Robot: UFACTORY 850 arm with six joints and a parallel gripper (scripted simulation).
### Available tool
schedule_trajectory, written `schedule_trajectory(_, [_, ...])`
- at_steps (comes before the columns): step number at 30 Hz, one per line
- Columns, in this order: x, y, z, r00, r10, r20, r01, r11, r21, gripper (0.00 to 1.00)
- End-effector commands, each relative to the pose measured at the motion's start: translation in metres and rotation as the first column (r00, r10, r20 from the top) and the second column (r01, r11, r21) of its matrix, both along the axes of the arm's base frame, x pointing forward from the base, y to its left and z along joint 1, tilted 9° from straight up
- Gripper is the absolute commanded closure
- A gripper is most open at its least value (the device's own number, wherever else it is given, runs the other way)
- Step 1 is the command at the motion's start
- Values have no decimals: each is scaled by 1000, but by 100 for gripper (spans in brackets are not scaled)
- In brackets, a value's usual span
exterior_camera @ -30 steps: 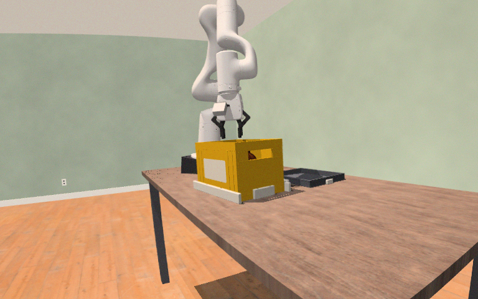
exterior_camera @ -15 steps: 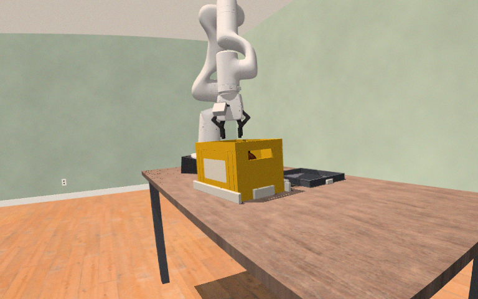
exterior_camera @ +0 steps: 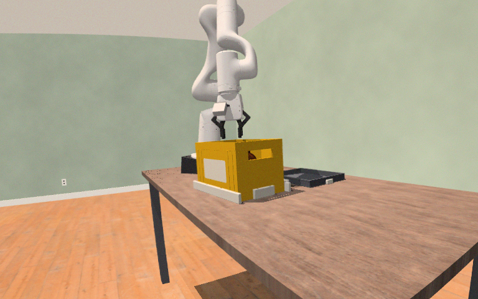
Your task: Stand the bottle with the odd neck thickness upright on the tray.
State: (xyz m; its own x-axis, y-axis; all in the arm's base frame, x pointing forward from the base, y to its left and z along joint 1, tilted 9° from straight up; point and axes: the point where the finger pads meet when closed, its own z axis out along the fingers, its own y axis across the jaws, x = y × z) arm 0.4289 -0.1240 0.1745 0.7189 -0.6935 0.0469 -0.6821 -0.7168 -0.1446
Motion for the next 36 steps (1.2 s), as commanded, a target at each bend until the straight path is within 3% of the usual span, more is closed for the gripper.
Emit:
schedule_trajectory(1, [1,0,1,1000,0,2,0,1000,-1,35])
schedule_trajectory(36, [2,1,-11,1000,0,2,0,1000,-1,35])
